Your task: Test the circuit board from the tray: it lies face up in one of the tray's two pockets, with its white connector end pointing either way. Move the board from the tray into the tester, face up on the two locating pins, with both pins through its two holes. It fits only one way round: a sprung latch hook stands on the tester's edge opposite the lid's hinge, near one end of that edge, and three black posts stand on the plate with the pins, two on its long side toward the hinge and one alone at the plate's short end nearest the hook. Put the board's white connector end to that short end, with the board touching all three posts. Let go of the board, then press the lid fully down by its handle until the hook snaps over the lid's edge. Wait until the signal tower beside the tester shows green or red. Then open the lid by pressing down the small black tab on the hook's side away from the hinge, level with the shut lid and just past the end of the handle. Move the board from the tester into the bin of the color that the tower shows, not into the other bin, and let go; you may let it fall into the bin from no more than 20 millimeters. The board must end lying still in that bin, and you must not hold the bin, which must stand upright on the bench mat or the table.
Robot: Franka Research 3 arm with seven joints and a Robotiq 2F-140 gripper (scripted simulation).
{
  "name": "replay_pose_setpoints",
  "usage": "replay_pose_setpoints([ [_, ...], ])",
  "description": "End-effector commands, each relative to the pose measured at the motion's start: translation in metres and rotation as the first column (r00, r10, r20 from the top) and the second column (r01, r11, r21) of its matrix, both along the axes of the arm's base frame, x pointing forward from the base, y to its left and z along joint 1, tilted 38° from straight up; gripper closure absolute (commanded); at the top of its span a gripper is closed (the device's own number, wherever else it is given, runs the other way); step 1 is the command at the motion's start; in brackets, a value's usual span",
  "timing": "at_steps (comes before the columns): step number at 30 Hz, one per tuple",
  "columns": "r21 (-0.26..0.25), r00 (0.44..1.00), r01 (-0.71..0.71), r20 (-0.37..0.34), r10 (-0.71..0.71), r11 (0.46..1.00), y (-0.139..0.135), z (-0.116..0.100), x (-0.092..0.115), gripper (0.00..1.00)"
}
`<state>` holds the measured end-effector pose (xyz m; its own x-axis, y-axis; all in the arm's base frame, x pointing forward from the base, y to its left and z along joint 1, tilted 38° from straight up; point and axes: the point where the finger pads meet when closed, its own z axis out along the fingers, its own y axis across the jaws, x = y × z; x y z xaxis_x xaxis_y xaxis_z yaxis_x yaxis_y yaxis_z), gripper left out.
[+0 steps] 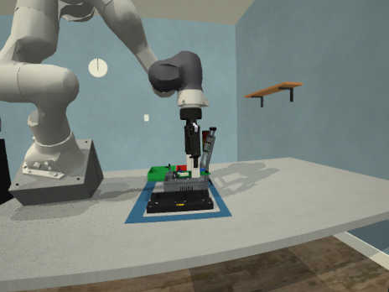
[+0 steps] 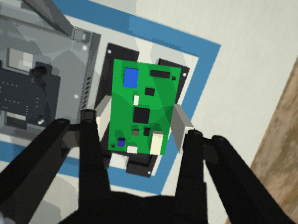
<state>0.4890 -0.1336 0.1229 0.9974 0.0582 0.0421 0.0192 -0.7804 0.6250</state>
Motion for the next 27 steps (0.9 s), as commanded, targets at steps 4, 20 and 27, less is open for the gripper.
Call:
replay_pose_setpoints([
  [4, 0.039, 0.973, 0.180, 0.142, -0.184, 0.983, 0.0033, -0.0014, 0.0002, 0.54],
  [20, 0.127, 0.835, 0.423, 0.331, -0.440, 0.897, 0.0033, -0.0014, 0.0002, 0.54],
  [27, 0.173, 0.755, 0.501, 0.391, -0.526, 0.848, 0.0033, -0.0014, 0.0002, 0.54],
])
